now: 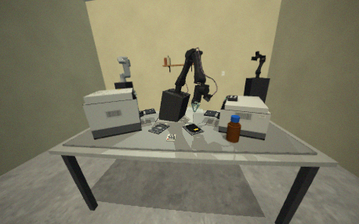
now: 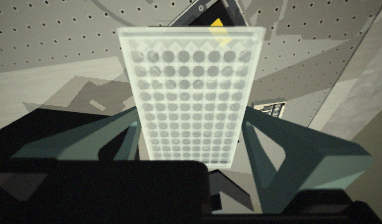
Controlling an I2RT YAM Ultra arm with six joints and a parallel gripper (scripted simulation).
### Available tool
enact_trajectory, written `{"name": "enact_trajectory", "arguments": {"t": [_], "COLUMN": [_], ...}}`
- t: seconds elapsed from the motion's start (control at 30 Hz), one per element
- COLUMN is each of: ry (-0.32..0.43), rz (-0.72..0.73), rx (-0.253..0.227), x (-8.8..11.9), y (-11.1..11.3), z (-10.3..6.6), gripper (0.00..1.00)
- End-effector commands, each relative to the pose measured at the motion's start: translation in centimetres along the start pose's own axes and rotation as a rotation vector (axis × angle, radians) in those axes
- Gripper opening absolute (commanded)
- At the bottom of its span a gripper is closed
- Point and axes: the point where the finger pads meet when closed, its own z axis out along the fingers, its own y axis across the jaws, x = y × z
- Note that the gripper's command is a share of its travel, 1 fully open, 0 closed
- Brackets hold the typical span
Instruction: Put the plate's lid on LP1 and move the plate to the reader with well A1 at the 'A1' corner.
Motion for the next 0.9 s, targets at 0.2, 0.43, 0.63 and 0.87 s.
{"name": "enact_trajectory", "arguments": {"t": [0.2,0.43,0.63,0.87], "ry": [-0.035,-0.019,-0.012,0.003], "rz": [0.115,0.197,0.267,0.317], "rx": [0.040,0.030,0.022,0.016], "x": [0.5,1.4,2.8,2.9], "y": [-2.7,-3.0,-3.7,-3.4], "z": [-1.4,-1.0,-0.5,-0.5], "gripper": [0.86,0.86,0.86,0.86]}}
